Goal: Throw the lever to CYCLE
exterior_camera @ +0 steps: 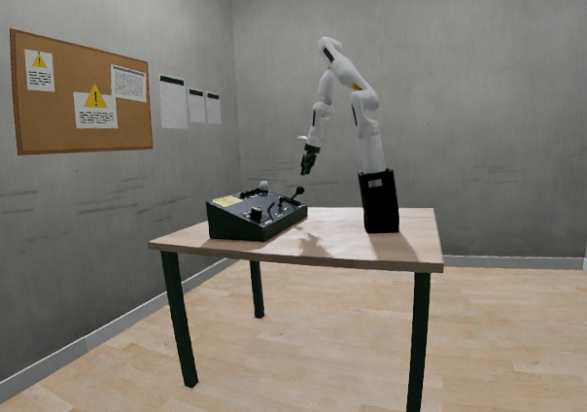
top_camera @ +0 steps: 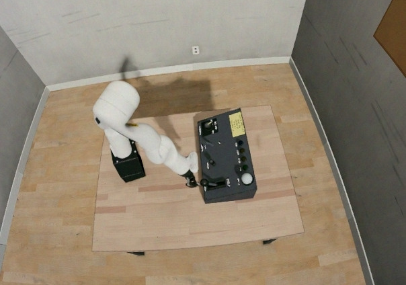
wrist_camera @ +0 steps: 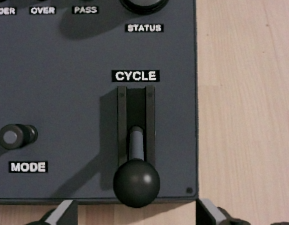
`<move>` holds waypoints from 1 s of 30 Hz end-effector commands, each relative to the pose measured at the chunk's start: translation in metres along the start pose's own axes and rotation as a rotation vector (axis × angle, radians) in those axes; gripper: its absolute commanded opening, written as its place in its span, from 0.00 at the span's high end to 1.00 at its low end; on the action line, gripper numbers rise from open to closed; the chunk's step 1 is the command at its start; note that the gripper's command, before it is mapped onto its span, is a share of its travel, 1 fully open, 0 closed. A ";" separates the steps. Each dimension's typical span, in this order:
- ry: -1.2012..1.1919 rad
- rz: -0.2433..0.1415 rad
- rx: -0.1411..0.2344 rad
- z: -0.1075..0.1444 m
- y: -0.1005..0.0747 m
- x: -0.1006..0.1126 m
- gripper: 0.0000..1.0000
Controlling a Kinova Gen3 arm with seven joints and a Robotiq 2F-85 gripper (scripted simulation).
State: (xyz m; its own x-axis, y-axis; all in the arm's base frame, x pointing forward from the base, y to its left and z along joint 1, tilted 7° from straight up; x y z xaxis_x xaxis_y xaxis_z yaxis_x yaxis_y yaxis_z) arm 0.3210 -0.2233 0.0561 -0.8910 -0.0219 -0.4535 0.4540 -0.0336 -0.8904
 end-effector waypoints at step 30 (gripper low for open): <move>-0.001 0.001 0.001 0.000 0.048 -0.001 0.23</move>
State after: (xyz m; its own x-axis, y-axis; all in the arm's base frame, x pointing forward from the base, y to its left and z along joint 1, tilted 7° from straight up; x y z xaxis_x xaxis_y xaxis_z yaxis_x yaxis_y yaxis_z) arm 0.3420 -0.2247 0.0146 -0.8911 -0.0221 -0.4533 0.4538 -0.0333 -0.8905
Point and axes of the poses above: the point where the finger pads meet when closed, its own y axis out along the fingers, its own z axis across the jaws, x = y × z, the point moved 3 cm from there along -y, back along the fingers, and after that the axes turned 9 degrees about -y, right-handed, at the moved point
